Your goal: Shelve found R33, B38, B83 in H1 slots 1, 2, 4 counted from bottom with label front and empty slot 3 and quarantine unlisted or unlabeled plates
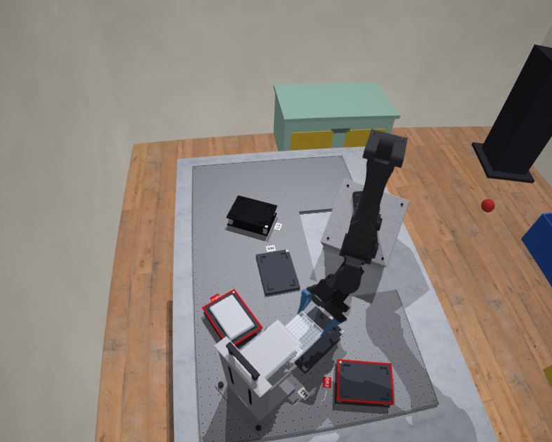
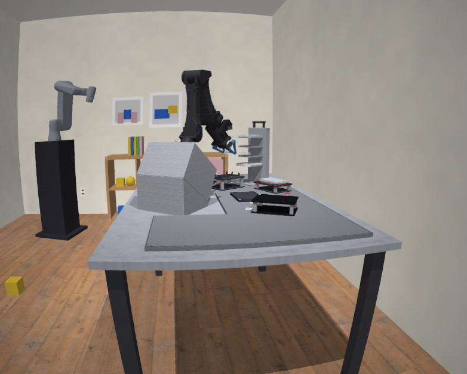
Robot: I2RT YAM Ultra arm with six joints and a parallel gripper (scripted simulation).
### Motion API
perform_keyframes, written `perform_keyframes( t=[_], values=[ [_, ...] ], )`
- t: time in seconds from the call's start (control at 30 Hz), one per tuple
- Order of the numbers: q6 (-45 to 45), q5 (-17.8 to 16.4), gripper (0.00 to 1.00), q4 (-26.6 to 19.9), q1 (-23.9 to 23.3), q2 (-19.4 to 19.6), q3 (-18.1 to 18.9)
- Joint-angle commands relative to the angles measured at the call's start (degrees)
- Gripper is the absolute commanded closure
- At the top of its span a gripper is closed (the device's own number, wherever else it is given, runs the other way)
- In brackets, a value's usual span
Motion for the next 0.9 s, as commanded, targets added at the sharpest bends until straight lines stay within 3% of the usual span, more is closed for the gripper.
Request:
perform_keyframes(
  t=[0.0, 0.63, 0.77, 0.8, 0.87],
  values=[
    [-0.26, -0.01, 0.14, 1.64, -0.71, 0.94, 1.88],
    [-0.09, -0.03, 0.14, 1.65, -0.20, 0.55, 0.56],
    [-0.28, -0.10, 0.14, 2.48, -0.78, 1.63, 1.75],
    [-0.26, -0.01, 0.14, 2.45, -0.78, -0.46, 1.77],
    [-0.26, 0.12, 0.14, 2.15, -0.71, -0.81, 1.72]
  ],
)
